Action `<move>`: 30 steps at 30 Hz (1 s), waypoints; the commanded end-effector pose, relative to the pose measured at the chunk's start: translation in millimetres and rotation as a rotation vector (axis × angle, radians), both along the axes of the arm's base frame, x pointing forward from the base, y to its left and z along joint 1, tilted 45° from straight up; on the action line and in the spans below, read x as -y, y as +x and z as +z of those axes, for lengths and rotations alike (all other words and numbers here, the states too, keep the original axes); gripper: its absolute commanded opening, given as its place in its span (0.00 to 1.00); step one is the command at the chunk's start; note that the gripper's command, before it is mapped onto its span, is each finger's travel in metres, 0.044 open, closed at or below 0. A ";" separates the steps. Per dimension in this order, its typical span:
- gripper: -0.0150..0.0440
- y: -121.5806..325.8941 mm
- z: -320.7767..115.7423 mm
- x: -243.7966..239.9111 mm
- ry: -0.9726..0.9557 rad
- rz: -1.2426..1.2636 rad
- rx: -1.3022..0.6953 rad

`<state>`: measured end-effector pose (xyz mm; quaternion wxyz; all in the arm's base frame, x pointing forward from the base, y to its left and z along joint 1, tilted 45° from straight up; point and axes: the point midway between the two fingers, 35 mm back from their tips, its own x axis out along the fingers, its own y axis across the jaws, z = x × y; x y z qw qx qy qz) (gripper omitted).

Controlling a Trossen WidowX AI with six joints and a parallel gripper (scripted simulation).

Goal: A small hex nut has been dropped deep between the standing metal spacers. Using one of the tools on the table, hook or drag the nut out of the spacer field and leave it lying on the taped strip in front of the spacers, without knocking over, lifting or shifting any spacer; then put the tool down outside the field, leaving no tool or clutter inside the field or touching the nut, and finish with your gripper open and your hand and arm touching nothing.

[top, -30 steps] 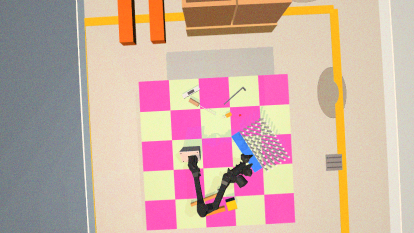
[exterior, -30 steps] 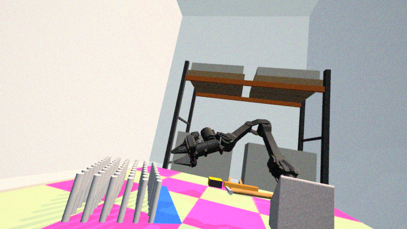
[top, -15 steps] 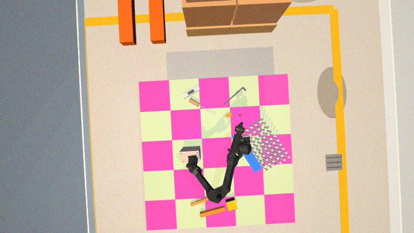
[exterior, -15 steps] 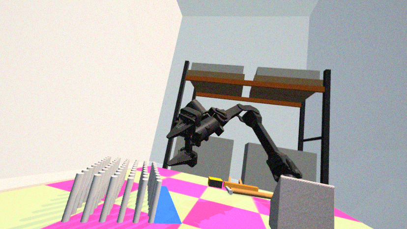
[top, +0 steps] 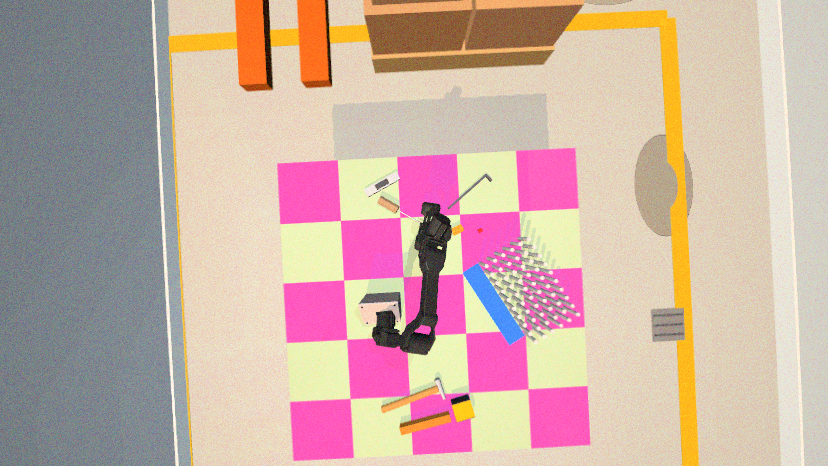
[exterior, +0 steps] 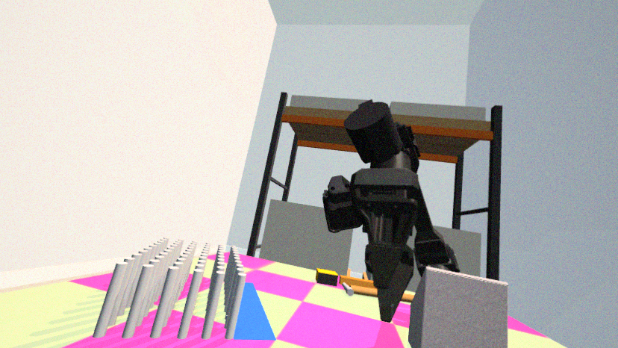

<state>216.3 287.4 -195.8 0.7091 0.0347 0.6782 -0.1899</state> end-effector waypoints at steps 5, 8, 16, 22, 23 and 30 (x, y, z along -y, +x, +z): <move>1.00 -118.8 -54.6 5.4 -0.349 -0.212 0.025; 1.00 -156.7 -68.5 19.2 -0.478 -0.279 0.111; 1.00 -165.5 -71.5 23.5 -0.509 -0.295 0.138; 1.00 -163.8 -77.0 17.8 -0.472 -0.296 0.135; 1.00 -163.8 -77.0 17.8 -0.472 -0.296 0.135; 1.00 -158.8 -78.1 17.0 -0.446 -0.291 0.143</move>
